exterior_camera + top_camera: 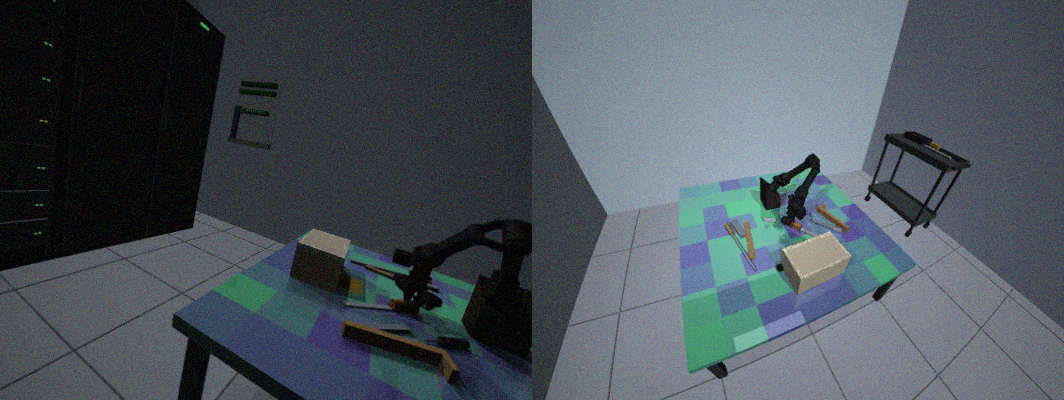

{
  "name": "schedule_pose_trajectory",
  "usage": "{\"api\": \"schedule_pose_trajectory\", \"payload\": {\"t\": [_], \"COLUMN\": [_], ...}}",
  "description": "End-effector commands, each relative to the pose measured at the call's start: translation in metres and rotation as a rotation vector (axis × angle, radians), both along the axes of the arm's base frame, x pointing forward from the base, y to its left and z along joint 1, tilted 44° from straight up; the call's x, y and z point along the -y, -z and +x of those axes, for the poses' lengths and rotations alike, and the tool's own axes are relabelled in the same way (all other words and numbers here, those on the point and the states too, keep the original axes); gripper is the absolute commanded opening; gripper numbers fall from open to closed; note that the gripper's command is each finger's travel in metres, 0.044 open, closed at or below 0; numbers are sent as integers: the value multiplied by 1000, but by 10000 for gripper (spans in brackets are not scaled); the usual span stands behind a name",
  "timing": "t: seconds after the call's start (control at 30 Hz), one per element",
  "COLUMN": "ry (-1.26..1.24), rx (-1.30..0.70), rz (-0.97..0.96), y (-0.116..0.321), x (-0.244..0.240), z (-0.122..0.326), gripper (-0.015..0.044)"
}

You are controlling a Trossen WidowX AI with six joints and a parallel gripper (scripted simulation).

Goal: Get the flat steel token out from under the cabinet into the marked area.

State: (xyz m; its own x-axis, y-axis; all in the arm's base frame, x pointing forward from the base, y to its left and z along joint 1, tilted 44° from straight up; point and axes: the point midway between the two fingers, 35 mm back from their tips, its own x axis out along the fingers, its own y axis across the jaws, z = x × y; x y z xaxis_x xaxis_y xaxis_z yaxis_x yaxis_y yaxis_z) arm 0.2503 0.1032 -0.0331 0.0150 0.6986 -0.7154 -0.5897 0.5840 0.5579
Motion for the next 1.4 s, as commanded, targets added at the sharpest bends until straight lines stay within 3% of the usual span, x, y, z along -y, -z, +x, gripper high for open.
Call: {"api": "schedule_pose_trajectory", "payload": {"t": [0.0,1.37], "ry": [1,1], "rx": [9,8], "rz": [2,3], "y": [-4,-30], "x": [-2,-29], "z": [1,-9], "gripper": [0,0]}}
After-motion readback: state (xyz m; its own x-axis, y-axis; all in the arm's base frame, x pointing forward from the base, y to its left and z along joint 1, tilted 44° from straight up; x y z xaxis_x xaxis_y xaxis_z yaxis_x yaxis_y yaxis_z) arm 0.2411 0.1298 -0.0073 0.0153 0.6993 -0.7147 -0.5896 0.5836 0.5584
